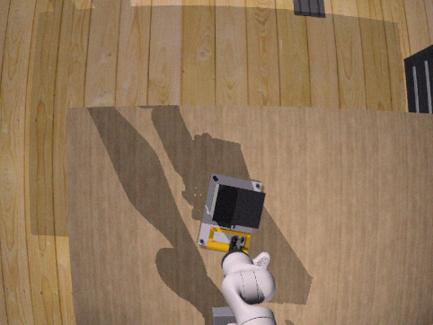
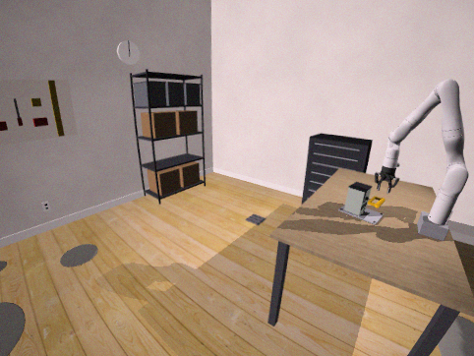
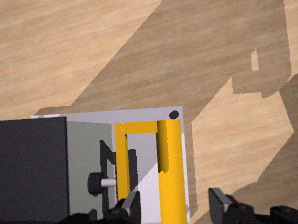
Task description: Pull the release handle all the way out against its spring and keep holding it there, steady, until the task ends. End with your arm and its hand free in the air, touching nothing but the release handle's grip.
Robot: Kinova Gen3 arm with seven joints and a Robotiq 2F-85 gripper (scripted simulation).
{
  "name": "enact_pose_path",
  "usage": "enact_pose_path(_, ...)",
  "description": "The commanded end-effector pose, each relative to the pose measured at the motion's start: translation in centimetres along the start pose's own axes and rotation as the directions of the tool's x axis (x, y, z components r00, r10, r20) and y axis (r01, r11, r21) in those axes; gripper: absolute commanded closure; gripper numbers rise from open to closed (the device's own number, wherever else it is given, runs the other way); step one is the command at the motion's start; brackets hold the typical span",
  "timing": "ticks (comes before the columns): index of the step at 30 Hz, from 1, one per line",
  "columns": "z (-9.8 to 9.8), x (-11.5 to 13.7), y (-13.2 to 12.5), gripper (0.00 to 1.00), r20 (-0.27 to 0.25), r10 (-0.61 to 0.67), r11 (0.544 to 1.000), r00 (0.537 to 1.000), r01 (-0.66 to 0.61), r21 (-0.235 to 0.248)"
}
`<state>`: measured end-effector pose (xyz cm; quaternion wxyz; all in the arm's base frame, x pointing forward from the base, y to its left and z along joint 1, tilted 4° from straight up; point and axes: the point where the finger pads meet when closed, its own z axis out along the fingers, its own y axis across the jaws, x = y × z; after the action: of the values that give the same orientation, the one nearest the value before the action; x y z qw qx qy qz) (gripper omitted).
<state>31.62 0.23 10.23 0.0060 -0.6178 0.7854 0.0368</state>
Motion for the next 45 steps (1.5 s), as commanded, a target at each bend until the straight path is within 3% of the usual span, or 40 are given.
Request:
enact_pose_path(1, 0.3, 0.1, -0.1, 0.47, -0.001, 0.003, 1.000, 1.000, -0.003, 0.003)
enact_pose_path(45, 4.6, 0.0, -0.1, 0.47, 0.001, 0.003, 1.000, 1.000, -0.003, 0.004)
